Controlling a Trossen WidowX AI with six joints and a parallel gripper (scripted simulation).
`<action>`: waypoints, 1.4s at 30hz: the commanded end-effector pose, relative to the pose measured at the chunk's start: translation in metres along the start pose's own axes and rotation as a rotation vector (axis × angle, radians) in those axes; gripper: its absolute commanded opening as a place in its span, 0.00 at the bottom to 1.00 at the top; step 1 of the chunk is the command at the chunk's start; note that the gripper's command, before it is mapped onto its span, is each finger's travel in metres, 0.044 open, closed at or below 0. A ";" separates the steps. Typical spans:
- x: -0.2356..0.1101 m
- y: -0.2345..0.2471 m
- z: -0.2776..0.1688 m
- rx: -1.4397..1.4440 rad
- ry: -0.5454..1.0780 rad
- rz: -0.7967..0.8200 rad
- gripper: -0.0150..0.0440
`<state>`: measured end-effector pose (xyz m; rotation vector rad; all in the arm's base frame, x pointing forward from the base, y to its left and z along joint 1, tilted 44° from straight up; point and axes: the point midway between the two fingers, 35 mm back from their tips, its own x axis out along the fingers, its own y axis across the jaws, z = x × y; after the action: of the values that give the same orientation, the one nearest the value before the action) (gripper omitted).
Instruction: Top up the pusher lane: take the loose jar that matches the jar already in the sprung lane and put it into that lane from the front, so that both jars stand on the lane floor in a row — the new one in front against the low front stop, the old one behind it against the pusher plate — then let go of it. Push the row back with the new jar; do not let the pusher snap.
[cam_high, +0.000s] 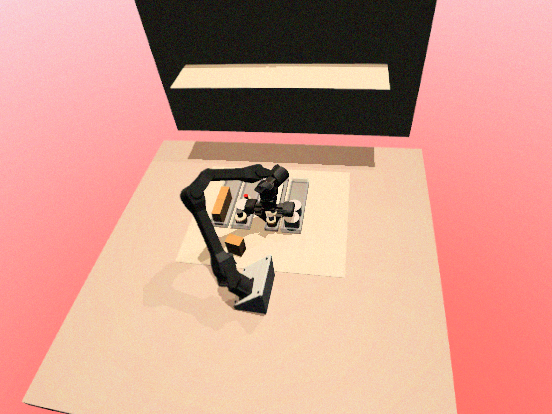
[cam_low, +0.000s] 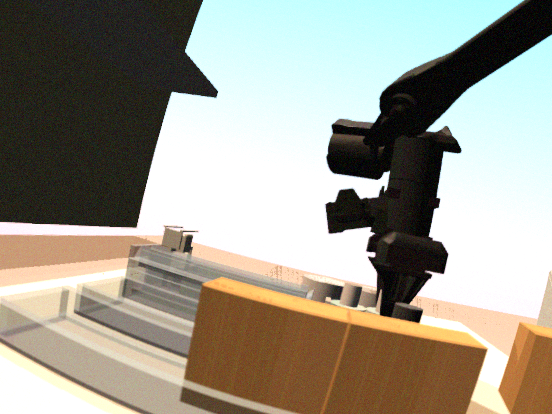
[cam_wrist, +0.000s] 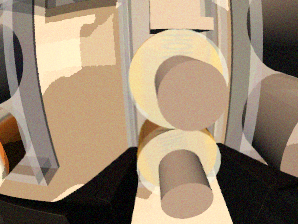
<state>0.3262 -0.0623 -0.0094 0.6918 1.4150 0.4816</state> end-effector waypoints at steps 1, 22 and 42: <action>0.000 0.001 0.002 -0.009 -0.012 0.008 0.25; 0.000 0.001 -0.002 -0.009 -0.012 0.008 0.25; 0.000 0.000 -0.006 -0.009 -0.011 0.007 0.30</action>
<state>0.3208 -0.0613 -0.0098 0.6944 1.4035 0.4837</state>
